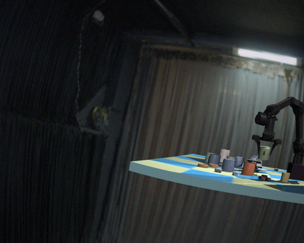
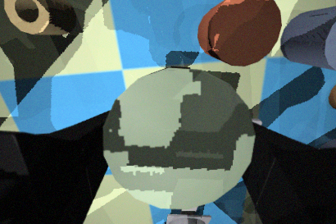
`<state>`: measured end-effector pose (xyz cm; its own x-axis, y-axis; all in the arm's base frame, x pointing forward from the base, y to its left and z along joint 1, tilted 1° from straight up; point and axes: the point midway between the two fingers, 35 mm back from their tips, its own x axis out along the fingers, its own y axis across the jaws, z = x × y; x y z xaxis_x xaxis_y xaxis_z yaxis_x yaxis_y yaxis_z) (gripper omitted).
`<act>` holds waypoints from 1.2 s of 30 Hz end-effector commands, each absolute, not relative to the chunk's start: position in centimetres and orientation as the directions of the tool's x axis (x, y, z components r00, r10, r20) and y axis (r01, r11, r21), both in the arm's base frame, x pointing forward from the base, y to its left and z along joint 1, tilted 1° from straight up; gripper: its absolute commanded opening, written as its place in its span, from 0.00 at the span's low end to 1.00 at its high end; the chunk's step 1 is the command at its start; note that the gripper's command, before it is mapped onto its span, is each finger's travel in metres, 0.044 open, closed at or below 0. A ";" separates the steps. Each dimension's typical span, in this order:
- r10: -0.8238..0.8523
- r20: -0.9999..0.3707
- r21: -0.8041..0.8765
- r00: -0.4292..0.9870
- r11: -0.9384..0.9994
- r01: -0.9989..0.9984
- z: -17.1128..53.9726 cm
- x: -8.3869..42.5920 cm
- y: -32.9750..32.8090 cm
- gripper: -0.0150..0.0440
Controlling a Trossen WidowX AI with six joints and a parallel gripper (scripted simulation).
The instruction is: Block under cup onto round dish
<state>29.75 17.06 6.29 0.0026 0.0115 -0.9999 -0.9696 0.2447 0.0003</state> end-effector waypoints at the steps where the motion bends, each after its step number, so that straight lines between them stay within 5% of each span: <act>1: 0.019 -1.000 0.006 -0.002 0.248 -0.969 4.3 27.5 19.5 0.25; 36: 0.024 -1.000 0.007 -0.001 0.249 -0.969 -3.3 24.8 21.9 0.25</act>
